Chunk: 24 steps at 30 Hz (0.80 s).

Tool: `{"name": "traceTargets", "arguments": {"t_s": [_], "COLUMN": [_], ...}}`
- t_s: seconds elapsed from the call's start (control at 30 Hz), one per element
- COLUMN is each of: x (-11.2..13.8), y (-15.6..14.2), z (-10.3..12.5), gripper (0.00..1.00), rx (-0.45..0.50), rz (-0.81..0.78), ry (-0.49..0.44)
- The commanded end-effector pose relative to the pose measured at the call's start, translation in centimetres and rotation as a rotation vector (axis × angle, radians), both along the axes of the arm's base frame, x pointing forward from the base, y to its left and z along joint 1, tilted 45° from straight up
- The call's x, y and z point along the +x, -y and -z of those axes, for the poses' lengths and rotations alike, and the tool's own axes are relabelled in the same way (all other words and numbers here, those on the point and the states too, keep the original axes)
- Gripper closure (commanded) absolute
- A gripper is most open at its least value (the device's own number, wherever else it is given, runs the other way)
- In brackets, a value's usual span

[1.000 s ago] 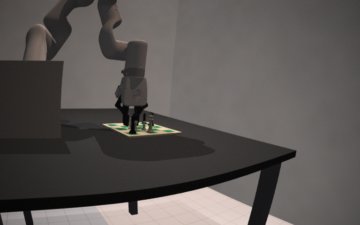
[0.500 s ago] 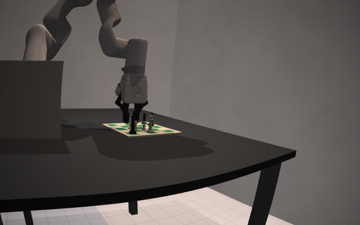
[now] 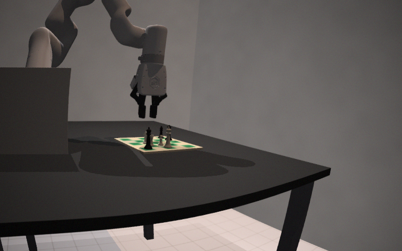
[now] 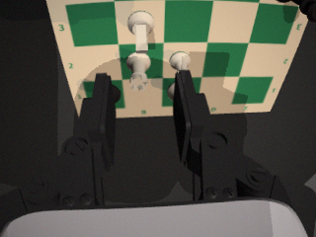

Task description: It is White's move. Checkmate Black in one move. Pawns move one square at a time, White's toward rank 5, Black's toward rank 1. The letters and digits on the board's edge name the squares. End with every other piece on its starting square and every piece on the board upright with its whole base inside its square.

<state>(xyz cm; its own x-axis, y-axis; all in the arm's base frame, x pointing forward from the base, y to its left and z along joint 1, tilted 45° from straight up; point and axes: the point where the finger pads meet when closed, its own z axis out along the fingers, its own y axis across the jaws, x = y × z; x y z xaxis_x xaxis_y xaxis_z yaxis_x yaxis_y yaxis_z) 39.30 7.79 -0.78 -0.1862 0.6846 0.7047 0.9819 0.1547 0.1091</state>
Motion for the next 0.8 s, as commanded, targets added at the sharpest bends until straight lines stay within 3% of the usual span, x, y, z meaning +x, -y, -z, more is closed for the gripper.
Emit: {"name": "traceTargets", "arguments": {"t_s": [0.0, 0.27, 0.3, 0.77], "x": [0.11, 0.13, 0.13, 0.13], "y": [1.13, 1.49, 1.49, 1.49], "z": [-1.12, -1.48, -1.48, -1.48], "gripper": [0.63, 0.63, 0.0, 0.0], "rx": [0.0, 0.0, 0.0, 0.0], "rz": [0.002, 0.002, 0.002, 0.002], "ry": [0.001, 0.001, 0.001, 0.001]}}
